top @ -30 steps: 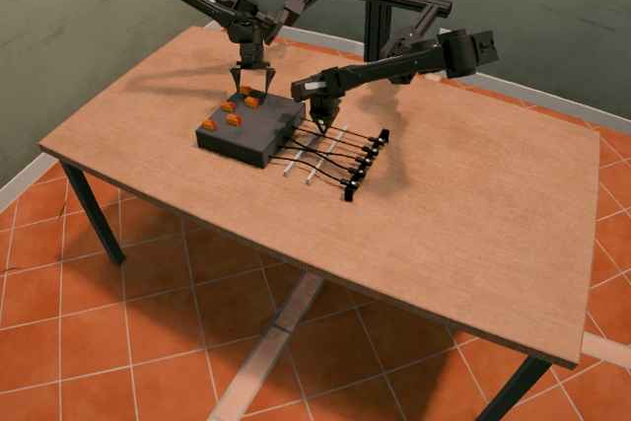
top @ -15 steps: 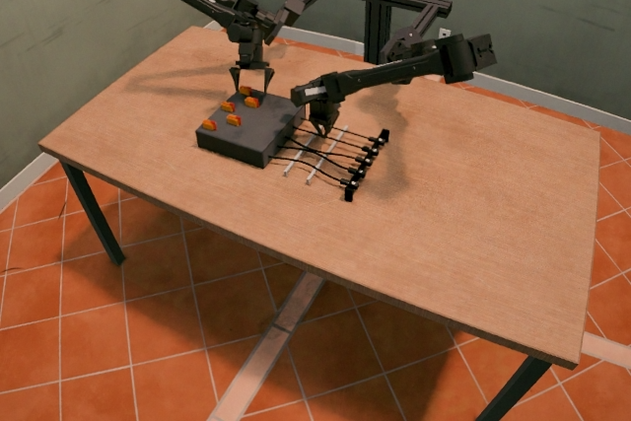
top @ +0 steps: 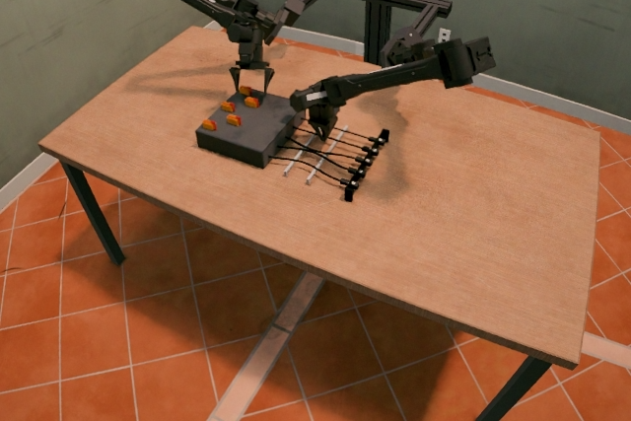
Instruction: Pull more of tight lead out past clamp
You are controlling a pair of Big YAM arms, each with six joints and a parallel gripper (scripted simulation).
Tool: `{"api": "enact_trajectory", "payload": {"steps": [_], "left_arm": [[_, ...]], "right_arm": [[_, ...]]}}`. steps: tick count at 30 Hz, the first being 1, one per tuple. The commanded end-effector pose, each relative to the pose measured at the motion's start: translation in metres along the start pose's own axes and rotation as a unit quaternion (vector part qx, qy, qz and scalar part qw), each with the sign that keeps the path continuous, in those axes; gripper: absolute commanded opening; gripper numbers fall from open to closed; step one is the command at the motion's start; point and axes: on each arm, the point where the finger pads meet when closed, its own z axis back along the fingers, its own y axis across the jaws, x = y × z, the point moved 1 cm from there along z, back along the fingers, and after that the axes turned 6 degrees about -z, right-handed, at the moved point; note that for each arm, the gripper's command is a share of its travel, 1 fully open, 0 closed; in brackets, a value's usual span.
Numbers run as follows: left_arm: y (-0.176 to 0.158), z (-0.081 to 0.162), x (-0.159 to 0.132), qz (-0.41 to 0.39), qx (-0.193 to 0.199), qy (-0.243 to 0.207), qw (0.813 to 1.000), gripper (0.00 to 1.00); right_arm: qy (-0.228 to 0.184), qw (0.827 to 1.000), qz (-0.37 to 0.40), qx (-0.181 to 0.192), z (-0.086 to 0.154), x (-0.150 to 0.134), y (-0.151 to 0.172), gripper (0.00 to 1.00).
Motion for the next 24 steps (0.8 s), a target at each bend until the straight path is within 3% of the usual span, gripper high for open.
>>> {"api": "enact_trajectory", "payload": {"steps": [1, 14, 20, 24], "left_arm": [[0.004, -0.001, -0.001, -0.004, 0.003, 0.000, 1.000, 0.19], [0.001, 0.001, 0.000, -0.003, 0.005, -0.001, 1.000, 0.01], [0.001, 0.001, 0.000, -0.003, 0.005, -0.001, 1.000, 0.00], [0.002, 0.002, 0.001, -0.005, 0.004, -0.001, 1.000, 0.00]], "right_arm": [[-0.006, 1.000, -0.004, -0.001, 0.001, 0.006, 0.000, 1.00], [-0.006, 1.000, -0.004, -0.001, 0.001, 0.006, 0.000, 1.00], [-0.006, 1.000, -0.004, -0.001, 0.001, 0.006, 0.000, 1.00], [-0.004, 0.999, 0.035, 0.012, 0.002, 0.015, 0.011, 0.55]]}}
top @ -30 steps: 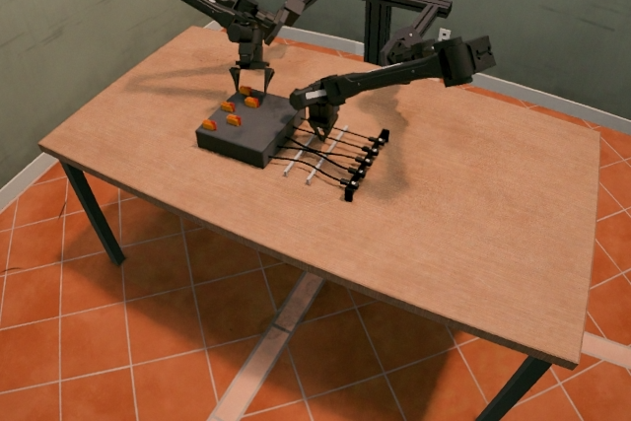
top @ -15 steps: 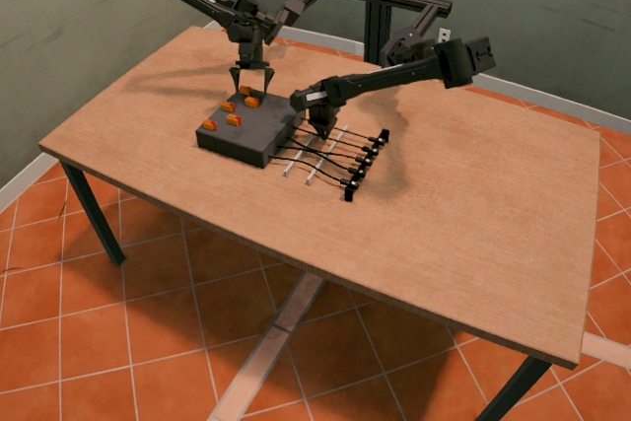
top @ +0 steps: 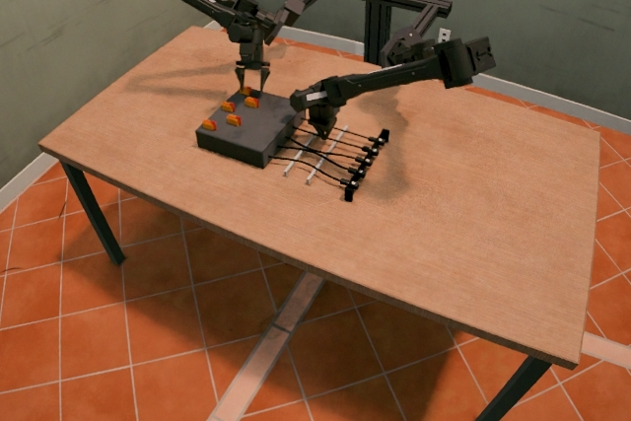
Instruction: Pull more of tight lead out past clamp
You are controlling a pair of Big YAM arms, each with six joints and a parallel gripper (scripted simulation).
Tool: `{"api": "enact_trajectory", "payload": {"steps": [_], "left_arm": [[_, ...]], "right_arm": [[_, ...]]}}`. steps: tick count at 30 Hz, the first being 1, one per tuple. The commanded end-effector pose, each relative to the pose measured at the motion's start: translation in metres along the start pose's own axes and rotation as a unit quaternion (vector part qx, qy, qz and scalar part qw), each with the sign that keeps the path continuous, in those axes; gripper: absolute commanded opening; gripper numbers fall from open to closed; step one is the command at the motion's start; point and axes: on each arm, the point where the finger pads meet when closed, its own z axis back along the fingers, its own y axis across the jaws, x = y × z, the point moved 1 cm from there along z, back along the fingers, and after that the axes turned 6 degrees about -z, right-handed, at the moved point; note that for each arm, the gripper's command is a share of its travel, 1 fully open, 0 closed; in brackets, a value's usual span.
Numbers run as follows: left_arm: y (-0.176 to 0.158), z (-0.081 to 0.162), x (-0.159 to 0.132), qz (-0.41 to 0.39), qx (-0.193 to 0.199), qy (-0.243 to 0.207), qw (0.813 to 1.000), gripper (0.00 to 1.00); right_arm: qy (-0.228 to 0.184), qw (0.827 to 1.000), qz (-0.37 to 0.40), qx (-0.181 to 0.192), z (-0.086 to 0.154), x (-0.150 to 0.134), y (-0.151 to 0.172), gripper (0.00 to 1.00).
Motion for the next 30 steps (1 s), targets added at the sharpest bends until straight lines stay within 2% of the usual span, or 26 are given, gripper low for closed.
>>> {"api": "enact_trajectory", "payload": {"steps": [1, 2, 6, 9, 11, 14, 20, 23, 26, 28, 30], "left_arm": [[0.001, 0.002, 0.001, -0.002, 0.003, -0.001, 1.000, 0.00], [0.001, 0.002, 0.001, -0.002, 0.003, -0.001, 1.000, 0.00], [0.001, 0.002, 0.001, -0.002, 0.003, -0.001, 1.000, 0.00], [0.001, 0.002, 0.001, -0.002, 0.003, -0.001, 1.000, 0.00], [0.001, 0.002, 0.001, -0.002, 0.003, -0.001, 1.000, 0.00], [0.001, 0.002, 0.001, -0.002, 0.003, -0.001, 1.000, 0.00], [0.001, 0.002, 0.001, -0.002, 0.003, -0.001, 1.000, 0.00], [0.001, 0.002, 0.001, -0.002, 0.003, -0.001, 1.000, 0.00], [0.001, 0.002, 0.001, -0.002, 0.003, -0.001, 1.000, 0.00], [0.001, 0.002, 0.001, -0.002, 0.003, -0.001, 1.000, 0.00], [0.001, 0.002, 0.001, -0.002, 0.003, -0.001, 1.000, 0.00]], "right_arm": [[-0.004, 0.999, 0.036, 0.014, 0.000, 0.019, 0.012, 0.43], [0.003, 0.998, 0.057, 0.020, -0.001, 0.019, 0.017, 0.35], [0.036, 0.988, 0.144, 0.046, -0.005, 0.024, 0.030, 0.35], [0.076, 0.969, 0.224, 0.067, -0.009, 0.025, 0.035, 0.35], [0.076, 0.969, 0.224, 0.067, -0.009, 0.025, 0.035, 0.35], [0.115, 0.940, 0.309, 0.089, -0.009, 0.025, 0.035, 0.35], [0.178, 0.878, 0.427, 0.124, -0.006, 0.025, 0.023, 0.35], [0.217, 0.834, 0.487, 0.141, -0.011, 0.019, 0.009, 0.35], [0.243, 0.800, 0.527, 0.149, -0.015, 0.013, -0.001, 0.35], [0.243, 0.800, 0.527, 0.149, -0.015, 0.013, -0.001, 0.35], [0.251, 0.785, 0.546, 0.151, -0.015, 0.012, -0.003, 0.35]]}}
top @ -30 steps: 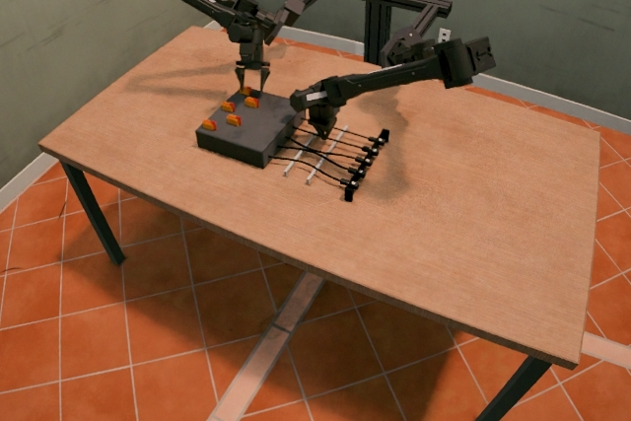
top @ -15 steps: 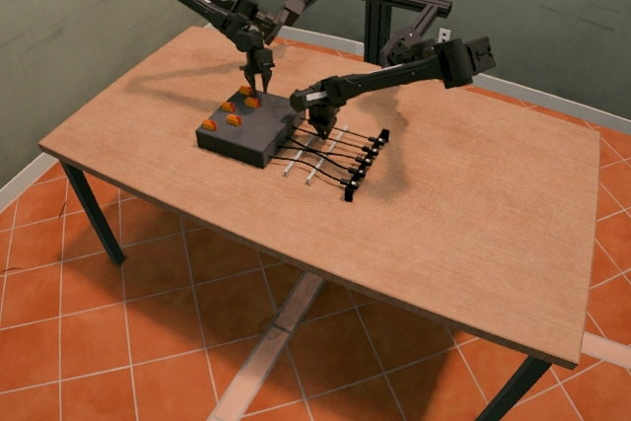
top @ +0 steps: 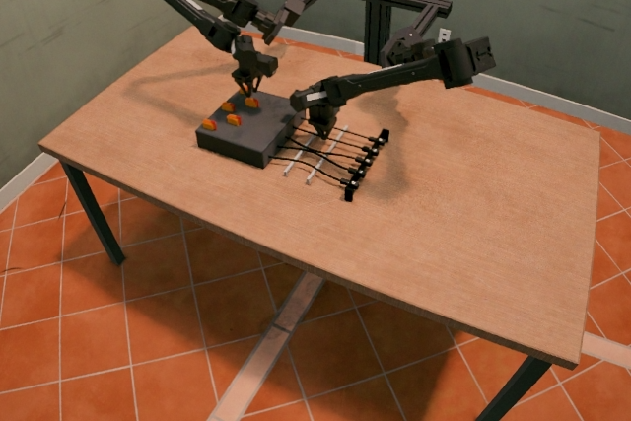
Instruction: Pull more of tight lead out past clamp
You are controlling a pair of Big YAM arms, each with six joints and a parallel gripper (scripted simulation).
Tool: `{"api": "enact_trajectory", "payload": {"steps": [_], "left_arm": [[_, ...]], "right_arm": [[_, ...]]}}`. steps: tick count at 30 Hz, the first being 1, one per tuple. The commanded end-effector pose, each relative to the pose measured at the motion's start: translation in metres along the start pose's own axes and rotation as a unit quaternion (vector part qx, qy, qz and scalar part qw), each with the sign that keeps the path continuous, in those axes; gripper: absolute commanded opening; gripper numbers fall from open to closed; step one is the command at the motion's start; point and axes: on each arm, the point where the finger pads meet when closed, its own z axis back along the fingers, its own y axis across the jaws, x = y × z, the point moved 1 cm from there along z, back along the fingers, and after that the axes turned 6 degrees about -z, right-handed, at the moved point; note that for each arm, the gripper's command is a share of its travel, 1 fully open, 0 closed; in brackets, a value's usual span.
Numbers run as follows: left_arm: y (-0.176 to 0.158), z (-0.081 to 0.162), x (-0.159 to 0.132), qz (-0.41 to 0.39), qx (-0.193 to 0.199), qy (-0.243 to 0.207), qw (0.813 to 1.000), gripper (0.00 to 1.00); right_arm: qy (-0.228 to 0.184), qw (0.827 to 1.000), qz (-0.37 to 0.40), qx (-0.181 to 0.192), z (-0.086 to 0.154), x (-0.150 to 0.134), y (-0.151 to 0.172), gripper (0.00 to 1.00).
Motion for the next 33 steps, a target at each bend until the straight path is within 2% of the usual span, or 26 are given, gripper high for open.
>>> {"api": "enact_trajectory", "payload": {"steps": [1, 4, 6, 18, 23, 33], "left_arm": [[0.001, 0.002, 0.001, -0.002, 0.003, -0.001, 1.000, 0.00], [0.001, 0.002, 0.001, -0.002, 0.003, -0.001, 1.000, 0.00], [0.001, 0.002, 0.001, -0.002, 0.003, -0.001, 1.000, 0.00], [0.001, 0.002, 0.001, -0.002, 0.003, -0.001, 1.000, 0.00], [0.001, 0.002, 0.001, -0.002, 0.003, -0.001, 1.000, 0.00], [0.001, 0.002, 0.001, -0.002, 0.003, -0.001, 1.000, 0.00]], "right_arm": [[0.016, 0.999, 0.038, 0.006, 0.003, 0.002, -0.009, 0.35], [0.027, 0.999, 0.034, 0.014, -0.003, -0.003, -0.011, 0.35], [0.017, 1.000, 0.021, 0.002, 0.005, 0.001, -0.015, 0.35], [0.017, 1.000, 0.021, 0.003, 0.005, 0.001, -0.015, 0.35], [0.022, 0.999, 0.026, 0.010, -0.012, 0.000, -0.019, 0.35], [0.021, 0.999, 0.033, 0.008, -0.021, 0.001, -0.016, 0.35]]}}
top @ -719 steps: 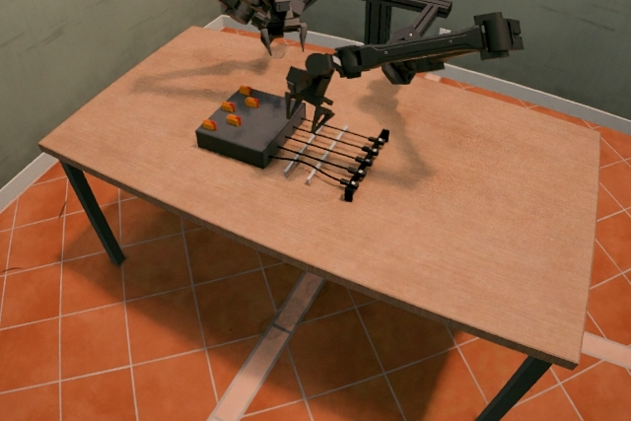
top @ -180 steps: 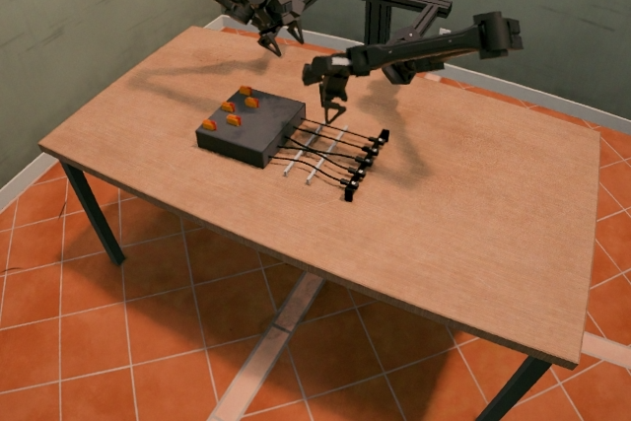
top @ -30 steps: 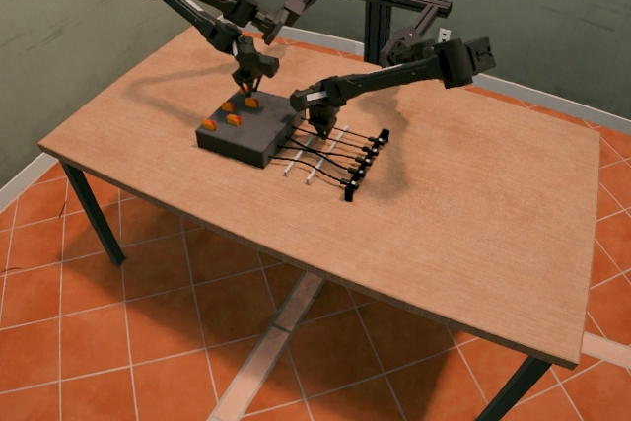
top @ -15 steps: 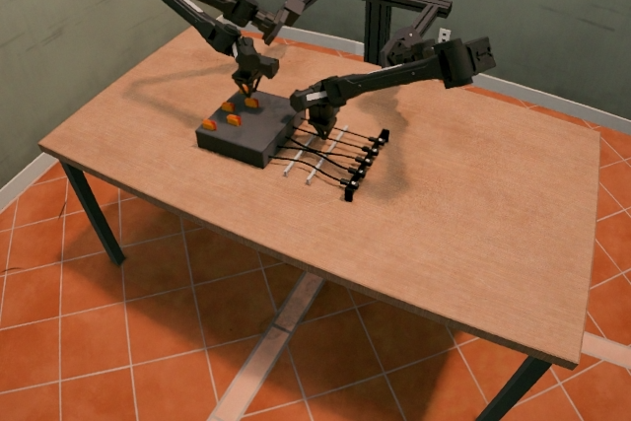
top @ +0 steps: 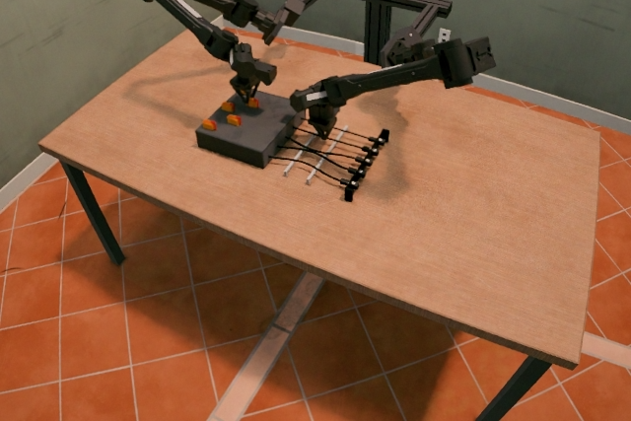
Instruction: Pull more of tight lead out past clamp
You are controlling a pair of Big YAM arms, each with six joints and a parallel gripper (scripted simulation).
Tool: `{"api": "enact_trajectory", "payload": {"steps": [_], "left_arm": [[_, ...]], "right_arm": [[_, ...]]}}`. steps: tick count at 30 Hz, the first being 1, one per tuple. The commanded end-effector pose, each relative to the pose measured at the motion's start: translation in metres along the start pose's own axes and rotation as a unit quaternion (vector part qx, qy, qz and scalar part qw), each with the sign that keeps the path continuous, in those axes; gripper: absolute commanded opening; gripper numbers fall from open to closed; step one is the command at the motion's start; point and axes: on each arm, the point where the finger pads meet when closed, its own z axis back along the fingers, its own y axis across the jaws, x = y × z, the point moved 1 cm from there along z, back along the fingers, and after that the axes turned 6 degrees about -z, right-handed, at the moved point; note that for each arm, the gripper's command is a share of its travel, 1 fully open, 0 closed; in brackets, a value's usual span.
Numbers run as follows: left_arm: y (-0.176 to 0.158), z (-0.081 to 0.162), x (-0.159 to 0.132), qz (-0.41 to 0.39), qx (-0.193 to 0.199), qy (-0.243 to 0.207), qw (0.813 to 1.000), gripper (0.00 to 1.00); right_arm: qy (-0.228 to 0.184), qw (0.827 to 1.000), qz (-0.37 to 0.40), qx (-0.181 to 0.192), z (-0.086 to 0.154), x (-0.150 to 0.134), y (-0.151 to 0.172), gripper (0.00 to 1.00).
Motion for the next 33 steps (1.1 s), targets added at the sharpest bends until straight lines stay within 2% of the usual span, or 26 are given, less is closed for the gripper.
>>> {"api": "enact_trajectory", "payload": {"steps": [1, 11, 13, 22, 31, 33], "left_arm": [[0.001, 0.002, 0.001, -0.002, 0.003, -0.001, 1.000, 0.00], [0.001, 0.002, 0.001, -0.002, 0.003, -0.001, 1.000, 0.00], [0.001, 0.002, 0.001, -0.002, 0.003, -0.001, 1.000, 0.00], [0.001, 0.002, 0.001, -0.002, 0.003, -0.001, 1.000, 0.00], [0.001, 0.002, 0.001, -0.002, 0.003, -0.001, 1.000, 0.00], [0.001, 0.002, 0.001, -0.002, 0.003, -0.001, 1.000, 0.00]], "right_arm": [[-0.002, 1.000, 0.003, -0.002, -0.006, 0.004, -0.007, 0.35], [0.001, 1.000, 0.008, 0.001, -0.023, 0.002, -0.001, 0.35], [-0.007, 1.000, 0.002, -0.012, -0.012, 0.006, -0.011, 0.35], [-0.008, 1.000, 0.002, -0.011, -0.012, 0.006, -0.011, 0.35], [-0.007, 1.000, 0.000, -0.009, -0.012, 0.005, -0.009, 0.22], [-0.007, 1.000, 0.000, -0.009, -0.012, 0.005, -0.009, 0.22]]}}
